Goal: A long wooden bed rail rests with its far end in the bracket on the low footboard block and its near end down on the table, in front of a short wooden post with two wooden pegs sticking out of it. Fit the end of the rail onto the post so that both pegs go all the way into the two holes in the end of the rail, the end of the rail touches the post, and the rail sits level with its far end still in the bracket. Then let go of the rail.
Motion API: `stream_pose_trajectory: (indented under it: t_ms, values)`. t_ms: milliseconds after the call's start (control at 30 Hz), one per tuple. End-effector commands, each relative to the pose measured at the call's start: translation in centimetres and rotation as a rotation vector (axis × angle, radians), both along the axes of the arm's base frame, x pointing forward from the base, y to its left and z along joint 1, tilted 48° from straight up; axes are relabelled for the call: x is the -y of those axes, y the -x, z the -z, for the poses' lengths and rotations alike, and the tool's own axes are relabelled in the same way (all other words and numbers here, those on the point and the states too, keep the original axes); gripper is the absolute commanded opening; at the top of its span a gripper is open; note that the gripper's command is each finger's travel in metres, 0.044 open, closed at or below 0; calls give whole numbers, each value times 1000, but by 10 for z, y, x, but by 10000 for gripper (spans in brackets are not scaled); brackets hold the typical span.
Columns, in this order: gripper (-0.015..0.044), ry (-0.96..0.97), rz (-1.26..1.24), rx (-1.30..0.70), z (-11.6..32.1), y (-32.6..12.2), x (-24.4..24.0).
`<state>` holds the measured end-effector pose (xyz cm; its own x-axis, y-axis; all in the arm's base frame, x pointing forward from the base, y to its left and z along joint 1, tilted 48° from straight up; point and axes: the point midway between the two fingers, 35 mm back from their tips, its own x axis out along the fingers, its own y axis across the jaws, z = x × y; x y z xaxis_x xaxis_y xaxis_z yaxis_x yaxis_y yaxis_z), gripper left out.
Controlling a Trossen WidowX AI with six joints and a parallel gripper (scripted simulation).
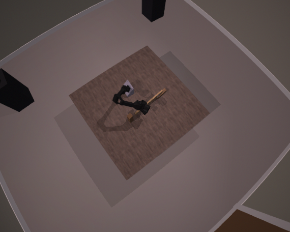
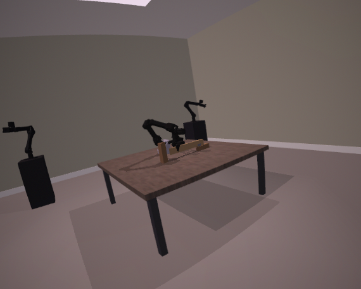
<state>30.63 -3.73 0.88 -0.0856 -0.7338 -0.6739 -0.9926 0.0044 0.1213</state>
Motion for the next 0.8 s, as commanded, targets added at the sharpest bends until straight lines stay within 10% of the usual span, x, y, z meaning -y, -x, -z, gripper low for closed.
stream_pose_trajectory:
  t_ms: [0,767]
  values:
    - [0,-4,-6,7,-5,-1,0]
    - [0,-3,-6,7,-9,-2,6]
